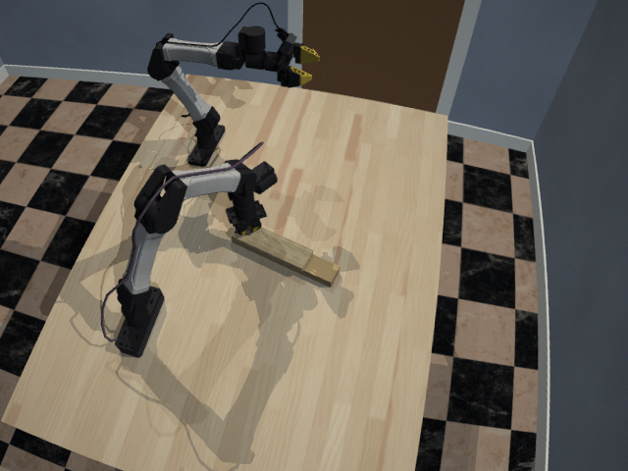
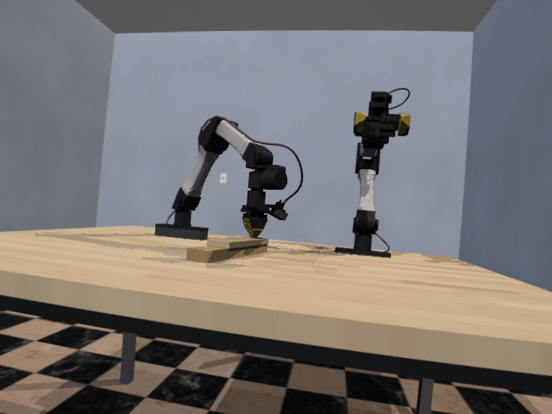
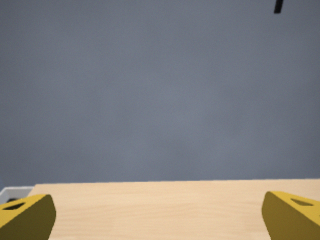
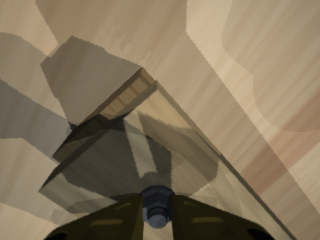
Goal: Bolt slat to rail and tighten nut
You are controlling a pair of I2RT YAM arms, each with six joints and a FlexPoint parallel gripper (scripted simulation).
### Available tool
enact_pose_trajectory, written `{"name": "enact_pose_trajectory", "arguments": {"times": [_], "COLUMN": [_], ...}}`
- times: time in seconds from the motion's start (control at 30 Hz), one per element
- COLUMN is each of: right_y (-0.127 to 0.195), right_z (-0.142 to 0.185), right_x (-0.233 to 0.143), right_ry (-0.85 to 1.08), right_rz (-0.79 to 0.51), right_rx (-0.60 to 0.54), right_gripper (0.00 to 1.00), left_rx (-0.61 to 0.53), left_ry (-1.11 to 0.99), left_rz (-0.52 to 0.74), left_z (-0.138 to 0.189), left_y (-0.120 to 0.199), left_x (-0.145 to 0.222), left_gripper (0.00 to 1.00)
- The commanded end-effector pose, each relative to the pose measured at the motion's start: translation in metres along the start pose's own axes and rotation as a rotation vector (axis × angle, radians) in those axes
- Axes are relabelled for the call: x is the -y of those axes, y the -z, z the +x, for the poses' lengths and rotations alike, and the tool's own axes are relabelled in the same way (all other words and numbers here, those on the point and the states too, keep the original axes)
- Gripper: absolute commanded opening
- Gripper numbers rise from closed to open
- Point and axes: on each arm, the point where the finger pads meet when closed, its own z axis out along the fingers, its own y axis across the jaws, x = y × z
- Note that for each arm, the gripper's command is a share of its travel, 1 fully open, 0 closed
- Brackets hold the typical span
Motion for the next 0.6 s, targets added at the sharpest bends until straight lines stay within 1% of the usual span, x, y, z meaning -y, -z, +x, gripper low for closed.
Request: {"name": "enact_pose_trajectory", "arguments": {"times": [0.0, 0.4, 0.43, 0.47, 0.57], "right_y": [0.0043, 0.0049, 0.0007, 0.0049, 0.0038], "right_z": [0.0002, 0.0002, 0.0004, 0.0002, 0.0002], "right_x": [0.0031, 0.0035, 0.0009, 0.0035, 0.0029], "right_ry": [-0.005, -0.005, -0.002, -0.005, -0.004], "right_rz": [0.014, 0.016, 0.002, 0.016, 0.012], "right_rx": [0.006, 0.007, 0.001, 0.007, 0.006], "right_gripper": [0.11, 0.11, 0.11, 0.11, 0.11], "left_rx": [0.020, 0.020, 0.020, 0.020, 0.020], "left_ry": [-0.001, -0.001, -0.001, -0.001, -0.001], "left_rz": [0.002, 0.002, 0.002, 0.002, 0.002], "left_z": [-0.0075, -0.0075, -0.0075, -0.0075, -0.0075], "left_y": [0.0019, 0.0019, 0.0019, 0.0019, 0.0019], "left_x": [0.0007, 0.0007, 0.0007, 0.0007, 0.0007], "left_gripper": [1.00, 1.00, 1.00, 1.00, 1.00]}}
